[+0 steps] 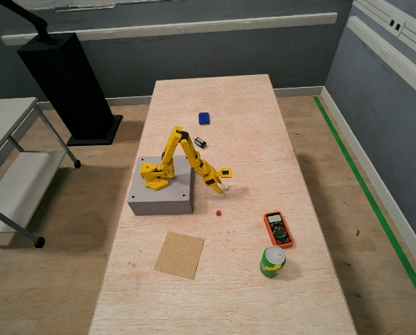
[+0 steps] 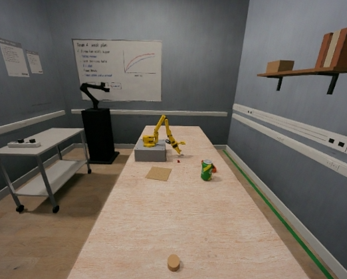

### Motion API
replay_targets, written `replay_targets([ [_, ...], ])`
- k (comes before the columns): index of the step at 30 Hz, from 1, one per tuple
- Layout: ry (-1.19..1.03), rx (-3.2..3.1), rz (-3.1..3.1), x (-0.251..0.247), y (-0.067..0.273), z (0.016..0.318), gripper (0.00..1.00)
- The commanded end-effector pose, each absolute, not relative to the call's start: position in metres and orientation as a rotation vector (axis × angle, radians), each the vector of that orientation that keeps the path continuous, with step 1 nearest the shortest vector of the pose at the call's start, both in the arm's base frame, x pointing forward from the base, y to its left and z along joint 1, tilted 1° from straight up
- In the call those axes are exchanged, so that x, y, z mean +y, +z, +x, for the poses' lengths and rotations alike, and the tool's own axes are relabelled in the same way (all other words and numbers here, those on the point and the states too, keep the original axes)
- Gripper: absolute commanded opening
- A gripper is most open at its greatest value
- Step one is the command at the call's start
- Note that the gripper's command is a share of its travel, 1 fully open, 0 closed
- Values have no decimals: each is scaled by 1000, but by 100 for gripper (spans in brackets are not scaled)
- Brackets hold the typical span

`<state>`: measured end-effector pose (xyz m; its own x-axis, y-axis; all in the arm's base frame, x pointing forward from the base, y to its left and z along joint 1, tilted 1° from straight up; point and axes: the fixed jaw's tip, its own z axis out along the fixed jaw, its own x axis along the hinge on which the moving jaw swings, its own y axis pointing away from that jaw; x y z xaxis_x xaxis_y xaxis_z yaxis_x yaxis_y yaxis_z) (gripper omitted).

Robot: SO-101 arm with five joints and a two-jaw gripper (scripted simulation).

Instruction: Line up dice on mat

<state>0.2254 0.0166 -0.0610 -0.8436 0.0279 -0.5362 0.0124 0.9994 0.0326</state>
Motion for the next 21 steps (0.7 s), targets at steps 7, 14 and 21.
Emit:
replay_targets([
  [7,41,2591,9,20,-64,224,25],
  [14,41,2591,9,20,-64,224,25],
  [21,43,2585,-33,24,-63,228,25],
])
